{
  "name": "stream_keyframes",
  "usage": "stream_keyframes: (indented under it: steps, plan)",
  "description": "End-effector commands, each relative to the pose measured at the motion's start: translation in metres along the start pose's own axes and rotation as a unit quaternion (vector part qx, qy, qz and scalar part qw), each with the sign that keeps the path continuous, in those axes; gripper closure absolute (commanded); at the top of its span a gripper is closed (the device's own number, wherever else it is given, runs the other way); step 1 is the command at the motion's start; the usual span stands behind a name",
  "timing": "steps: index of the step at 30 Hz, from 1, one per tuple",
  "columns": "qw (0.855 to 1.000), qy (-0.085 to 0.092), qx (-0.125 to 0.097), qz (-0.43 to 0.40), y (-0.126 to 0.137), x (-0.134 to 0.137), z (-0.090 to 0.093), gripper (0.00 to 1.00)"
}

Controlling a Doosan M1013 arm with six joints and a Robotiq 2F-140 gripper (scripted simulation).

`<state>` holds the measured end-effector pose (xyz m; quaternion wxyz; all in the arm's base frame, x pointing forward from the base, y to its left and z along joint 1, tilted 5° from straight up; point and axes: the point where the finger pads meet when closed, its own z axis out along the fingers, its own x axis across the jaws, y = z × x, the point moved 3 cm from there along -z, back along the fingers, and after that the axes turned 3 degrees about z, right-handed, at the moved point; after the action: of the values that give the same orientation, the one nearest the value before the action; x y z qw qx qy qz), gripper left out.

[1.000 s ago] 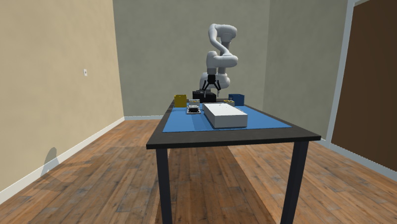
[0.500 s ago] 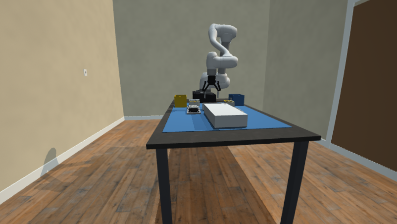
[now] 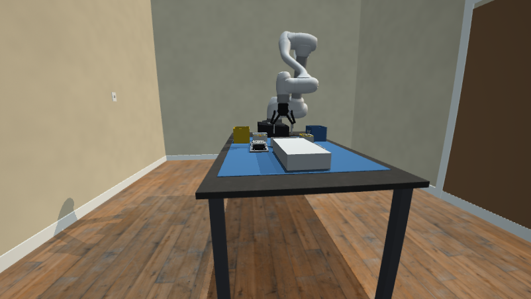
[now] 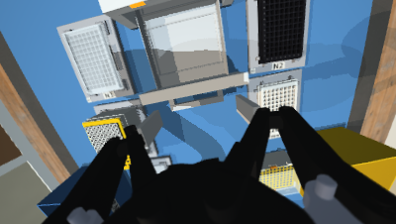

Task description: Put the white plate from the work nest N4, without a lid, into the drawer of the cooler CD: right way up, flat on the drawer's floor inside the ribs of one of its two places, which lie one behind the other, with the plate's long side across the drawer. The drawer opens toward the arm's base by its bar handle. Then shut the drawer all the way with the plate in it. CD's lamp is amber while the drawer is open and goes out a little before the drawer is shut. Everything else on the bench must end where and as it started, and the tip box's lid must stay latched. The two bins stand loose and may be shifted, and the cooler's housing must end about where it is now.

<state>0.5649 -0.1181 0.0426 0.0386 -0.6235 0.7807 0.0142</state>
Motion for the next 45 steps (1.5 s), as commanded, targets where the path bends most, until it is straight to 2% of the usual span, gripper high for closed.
stream_keyframes:
  steps: [1, 45]
  plan:
    - [1.000, -0.001, 0.000, -0.003, 0.002, -0.002, 0.007, 0.13]
    - [1.000, -0.001, 0.000, -0.003, 0.002, -0.003, 0.059, 0.13]
